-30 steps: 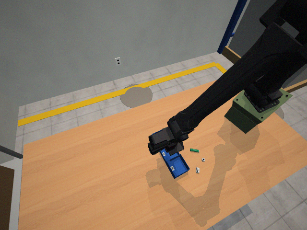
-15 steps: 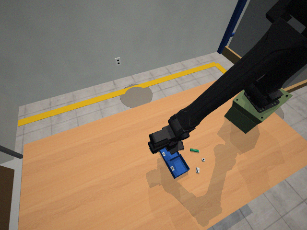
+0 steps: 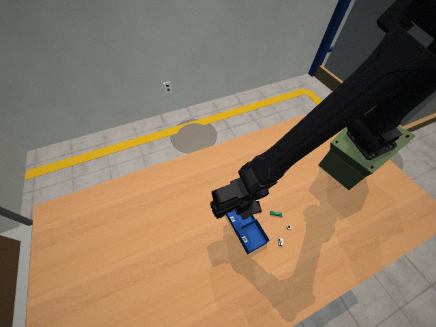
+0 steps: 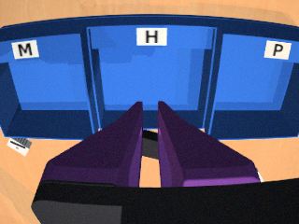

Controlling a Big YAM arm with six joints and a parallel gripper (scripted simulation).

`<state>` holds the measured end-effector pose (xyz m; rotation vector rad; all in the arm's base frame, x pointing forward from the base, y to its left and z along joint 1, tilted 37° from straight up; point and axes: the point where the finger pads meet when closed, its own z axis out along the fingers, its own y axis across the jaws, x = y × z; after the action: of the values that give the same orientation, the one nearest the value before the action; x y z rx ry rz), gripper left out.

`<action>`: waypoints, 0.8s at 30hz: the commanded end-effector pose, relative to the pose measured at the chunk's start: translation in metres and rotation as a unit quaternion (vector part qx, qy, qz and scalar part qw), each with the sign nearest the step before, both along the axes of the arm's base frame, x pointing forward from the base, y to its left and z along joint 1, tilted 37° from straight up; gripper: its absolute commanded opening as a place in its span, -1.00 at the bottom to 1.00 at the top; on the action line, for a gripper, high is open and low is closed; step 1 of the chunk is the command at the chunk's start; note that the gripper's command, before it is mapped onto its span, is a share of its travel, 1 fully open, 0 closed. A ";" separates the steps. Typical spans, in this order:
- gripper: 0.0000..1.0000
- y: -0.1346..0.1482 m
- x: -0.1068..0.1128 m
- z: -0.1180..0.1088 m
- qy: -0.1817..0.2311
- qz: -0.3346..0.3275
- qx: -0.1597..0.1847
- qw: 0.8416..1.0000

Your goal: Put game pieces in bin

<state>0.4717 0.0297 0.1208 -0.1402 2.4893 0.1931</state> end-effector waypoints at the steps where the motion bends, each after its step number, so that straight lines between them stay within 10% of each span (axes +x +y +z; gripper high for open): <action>1: -0.84 -0.007 0.000 -0.008 0.003 -0.002 -0.002 1.000; 24: -0.84 0.077 -0.019 0.007 -0.006 0.000 0.004 1.000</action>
<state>0.4568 0.0896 0.1186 -0.1615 2.4962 0.1755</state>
